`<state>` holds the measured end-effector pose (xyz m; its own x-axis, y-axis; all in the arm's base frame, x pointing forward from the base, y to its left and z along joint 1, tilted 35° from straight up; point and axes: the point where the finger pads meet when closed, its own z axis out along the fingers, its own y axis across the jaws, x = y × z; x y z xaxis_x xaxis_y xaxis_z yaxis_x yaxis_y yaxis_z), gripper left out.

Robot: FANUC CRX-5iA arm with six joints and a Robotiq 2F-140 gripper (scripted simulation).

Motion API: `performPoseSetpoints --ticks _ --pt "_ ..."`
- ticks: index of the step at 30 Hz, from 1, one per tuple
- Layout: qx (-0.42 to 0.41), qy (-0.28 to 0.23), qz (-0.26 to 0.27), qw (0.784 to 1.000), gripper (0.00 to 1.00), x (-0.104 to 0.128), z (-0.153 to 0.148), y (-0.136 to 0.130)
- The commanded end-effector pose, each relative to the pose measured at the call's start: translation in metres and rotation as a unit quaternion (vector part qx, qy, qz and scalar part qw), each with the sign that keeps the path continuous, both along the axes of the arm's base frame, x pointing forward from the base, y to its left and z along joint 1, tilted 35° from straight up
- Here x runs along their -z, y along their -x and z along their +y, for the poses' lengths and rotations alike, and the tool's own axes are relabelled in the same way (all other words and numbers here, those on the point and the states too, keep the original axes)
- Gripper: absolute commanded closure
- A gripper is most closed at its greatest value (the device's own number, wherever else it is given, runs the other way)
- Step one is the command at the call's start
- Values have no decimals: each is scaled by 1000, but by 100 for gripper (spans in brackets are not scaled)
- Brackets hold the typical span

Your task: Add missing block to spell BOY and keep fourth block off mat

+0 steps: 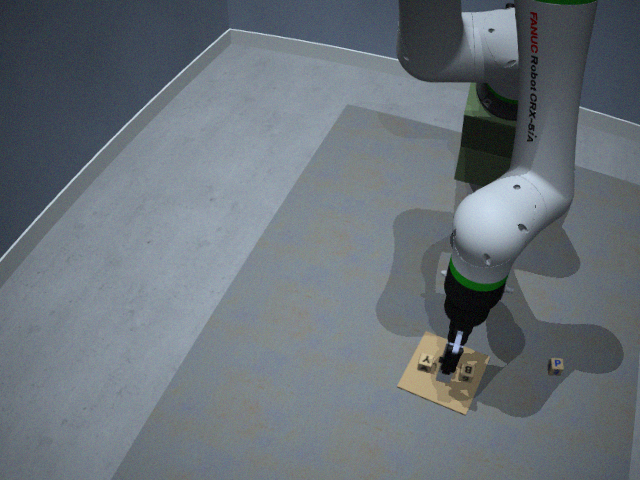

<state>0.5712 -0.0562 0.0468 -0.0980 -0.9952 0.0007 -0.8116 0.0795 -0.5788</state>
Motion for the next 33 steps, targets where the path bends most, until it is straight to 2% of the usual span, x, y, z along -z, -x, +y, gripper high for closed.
performPoseSetpoints --ticks 1,2,20,25,33 --pt "0 0 0 1000 78 0 0 0" --pt "0 0 0 1000 75 0 0 0" --pt "0 0 0 1000 75 -5 0 3" --pt "0 0 0 1000 75 -19 1 13" --pt "0 0 0 1000 75 -59 4 41"
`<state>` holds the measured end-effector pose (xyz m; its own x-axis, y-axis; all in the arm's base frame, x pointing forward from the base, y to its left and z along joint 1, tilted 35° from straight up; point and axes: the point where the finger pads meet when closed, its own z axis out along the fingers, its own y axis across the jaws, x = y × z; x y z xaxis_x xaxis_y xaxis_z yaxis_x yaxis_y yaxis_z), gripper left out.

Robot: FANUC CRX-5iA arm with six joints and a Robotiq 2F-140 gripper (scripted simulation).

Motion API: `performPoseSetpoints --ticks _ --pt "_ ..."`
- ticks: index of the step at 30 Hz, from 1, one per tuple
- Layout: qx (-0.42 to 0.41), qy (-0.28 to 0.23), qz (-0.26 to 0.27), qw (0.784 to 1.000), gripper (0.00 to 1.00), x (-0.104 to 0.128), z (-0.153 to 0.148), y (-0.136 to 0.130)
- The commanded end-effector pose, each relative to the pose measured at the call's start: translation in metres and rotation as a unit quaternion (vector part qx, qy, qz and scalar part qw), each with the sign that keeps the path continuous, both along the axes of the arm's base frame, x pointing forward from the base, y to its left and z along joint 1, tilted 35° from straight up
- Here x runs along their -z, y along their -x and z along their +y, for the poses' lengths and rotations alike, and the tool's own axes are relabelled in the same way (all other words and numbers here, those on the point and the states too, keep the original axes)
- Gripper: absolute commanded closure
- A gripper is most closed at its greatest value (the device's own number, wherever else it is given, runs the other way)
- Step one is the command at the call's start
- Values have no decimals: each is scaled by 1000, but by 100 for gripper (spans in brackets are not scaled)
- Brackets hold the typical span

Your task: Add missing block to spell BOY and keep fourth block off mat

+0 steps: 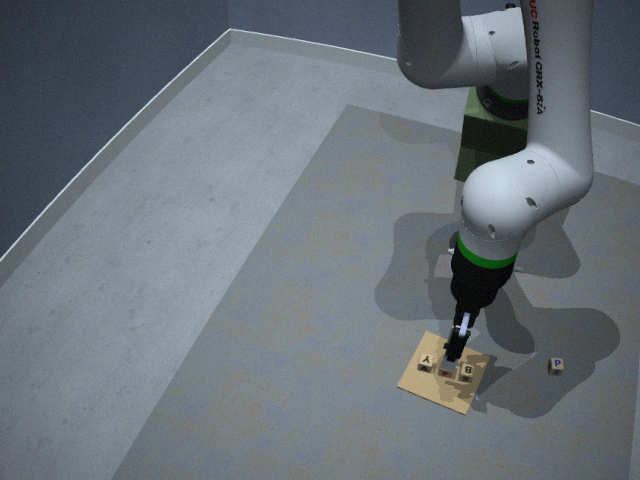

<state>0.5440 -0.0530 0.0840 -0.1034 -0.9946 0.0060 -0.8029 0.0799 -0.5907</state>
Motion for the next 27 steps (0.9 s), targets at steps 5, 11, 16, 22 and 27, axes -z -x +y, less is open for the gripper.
performPoseSetpoints --ticks 5,11,16,22,27 --pt "-3 -3 7 1000 75 -31 2 21" --pt "-3 -3 7 1000 75 -36 2 25" --pt "-3 -3 7 1000 0 -36 2 25" --pt "-3 -3 7 1000 0 -36 2 25" --pt "-3 -3 7 1000 0 -36 2 25"
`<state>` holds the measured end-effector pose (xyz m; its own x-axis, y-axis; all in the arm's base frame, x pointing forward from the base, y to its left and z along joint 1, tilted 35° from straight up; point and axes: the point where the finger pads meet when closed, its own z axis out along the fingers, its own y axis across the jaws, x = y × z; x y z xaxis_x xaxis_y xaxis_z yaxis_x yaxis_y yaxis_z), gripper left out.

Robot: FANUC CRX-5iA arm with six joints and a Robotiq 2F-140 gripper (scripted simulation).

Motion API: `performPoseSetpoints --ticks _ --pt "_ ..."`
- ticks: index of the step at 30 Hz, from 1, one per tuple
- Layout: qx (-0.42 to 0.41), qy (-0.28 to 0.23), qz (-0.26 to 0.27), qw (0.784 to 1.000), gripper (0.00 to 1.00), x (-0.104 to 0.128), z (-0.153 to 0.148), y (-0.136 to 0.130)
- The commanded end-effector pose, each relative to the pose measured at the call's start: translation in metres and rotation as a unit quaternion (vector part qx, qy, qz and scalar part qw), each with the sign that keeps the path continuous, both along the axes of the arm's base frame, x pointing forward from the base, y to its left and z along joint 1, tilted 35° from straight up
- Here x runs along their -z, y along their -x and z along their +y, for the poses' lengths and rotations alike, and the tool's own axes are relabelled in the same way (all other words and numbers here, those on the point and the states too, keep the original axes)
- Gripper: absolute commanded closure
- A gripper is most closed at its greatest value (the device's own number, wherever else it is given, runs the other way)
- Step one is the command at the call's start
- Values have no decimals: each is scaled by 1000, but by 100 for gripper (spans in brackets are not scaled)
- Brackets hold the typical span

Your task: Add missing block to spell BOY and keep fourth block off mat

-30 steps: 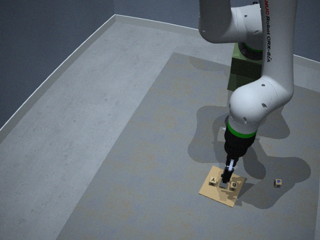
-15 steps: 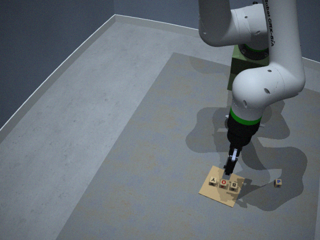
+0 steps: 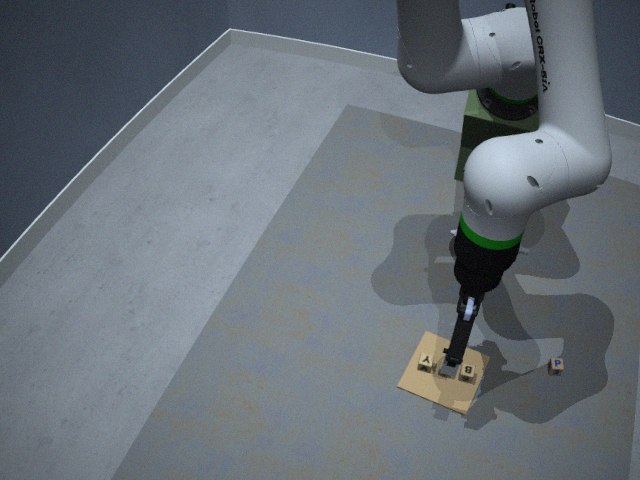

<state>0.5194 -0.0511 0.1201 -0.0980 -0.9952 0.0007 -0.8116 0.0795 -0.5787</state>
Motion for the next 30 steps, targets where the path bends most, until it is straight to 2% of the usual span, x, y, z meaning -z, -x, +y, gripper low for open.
performPoseSetpoints --ticks 1,13,30 --pt "0 0 0 1000 0 0 0 0" --pt "0 0 0 1000 0 -5 0 3" --pt "0 0 0 1000 0 -51 4 36"
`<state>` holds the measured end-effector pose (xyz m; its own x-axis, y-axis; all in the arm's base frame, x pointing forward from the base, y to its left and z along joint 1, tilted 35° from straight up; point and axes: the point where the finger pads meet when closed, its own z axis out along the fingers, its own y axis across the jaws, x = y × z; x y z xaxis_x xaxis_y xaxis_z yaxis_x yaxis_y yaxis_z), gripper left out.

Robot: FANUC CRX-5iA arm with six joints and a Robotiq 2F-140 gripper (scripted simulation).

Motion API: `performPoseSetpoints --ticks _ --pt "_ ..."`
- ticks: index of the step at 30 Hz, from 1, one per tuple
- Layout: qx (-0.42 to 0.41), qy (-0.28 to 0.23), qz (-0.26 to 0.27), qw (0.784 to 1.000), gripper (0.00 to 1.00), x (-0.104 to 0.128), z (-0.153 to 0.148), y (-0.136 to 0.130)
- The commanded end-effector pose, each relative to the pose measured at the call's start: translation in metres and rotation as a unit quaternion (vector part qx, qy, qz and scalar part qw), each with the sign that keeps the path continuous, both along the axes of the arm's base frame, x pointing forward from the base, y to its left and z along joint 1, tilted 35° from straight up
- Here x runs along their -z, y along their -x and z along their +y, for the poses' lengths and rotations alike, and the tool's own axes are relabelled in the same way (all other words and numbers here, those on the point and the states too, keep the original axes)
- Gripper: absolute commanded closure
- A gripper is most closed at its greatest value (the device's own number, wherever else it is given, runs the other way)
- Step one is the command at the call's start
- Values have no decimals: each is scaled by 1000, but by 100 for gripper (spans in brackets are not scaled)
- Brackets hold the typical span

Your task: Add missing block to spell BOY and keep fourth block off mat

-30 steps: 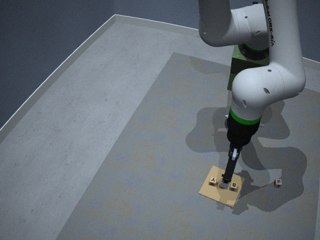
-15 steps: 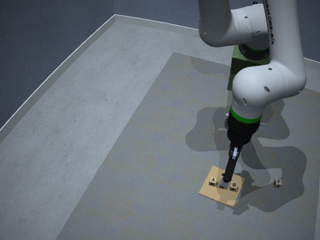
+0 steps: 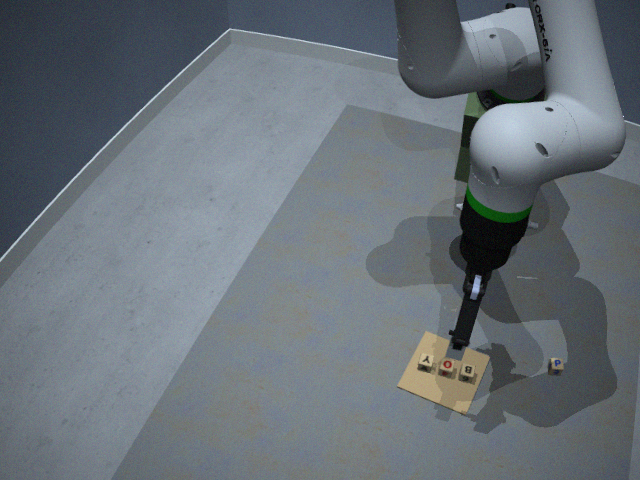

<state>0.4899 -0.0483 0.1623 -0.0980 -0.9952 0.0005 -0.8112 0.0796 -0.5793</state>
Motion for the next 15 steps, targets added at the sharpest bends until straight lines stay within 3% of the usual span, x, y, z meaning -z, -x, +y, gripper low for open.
performPoseSetpoints --ticks 1,15 --pt "0 0 0 1000 0 -11 1 8" --pt "0 0 0 1000 0 -17 1 12"
